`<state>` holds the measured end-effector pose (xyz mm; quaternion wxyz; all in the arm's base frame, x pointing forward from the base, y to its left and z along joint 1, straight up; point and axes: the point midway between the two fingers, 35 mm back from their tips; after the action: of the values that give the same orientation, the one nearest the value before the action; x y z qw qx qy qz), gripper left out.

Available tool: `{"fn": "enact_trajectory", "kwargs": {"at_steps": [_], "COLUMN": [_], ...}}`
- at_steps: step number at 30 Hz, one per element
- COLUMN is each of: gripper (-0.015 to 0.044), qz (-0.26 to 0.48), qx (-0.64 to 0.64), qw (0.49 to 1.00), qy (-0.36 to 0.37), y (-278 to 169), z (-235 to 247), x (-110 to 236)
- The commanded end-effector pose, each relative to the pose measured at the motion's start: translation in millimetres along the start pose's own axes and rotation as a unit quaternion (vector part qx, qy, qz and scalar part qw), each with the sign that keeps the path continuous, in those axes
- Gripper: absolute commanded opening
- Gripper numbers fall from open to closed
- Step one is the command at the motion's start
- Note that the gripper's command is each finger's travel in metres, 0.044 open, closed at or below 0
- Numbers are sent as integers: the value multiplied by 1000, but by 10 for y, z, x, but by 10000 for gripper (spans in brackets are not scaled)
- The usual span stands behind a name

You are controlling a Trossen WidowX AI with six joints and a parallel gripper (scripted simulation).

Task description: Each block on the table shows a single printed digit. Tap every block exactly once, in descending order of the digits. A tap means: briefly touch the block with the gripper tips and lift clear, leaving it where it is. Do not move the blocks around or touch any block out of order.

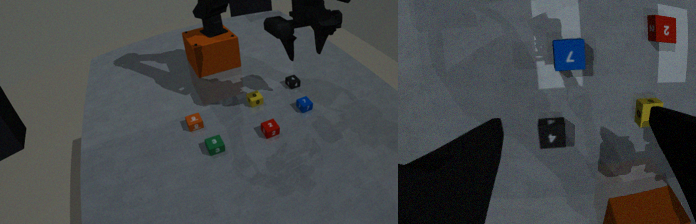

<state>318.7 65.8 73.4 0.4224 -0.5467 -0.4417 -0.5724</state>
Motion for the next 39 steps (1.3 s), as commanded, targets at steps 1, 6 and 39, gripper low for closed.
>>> {"fn": "enact_trajectory", "kwargs": {"at_steps": [1, 6, 39], "gripper": [400, 400, 400], "qz": [6, 6, 4], "qx": [1, 1, 1], "qw": [1000, 1000, 1000], "qy": [-2, -2, -8], "y": [284, 284, 589], "z": [-87, -87, -1238], "x": [-50, -50, -40]}}
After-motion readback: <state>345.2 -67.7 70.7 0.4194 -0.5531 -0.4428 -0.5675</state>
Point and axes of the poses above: the point midway between the two fingers, 35 mm back from their tips, its own x axis back along the fingers, its own z axis across the jaws, y = z × x, and after that the axes turned 4 degrees about -x, right-handed
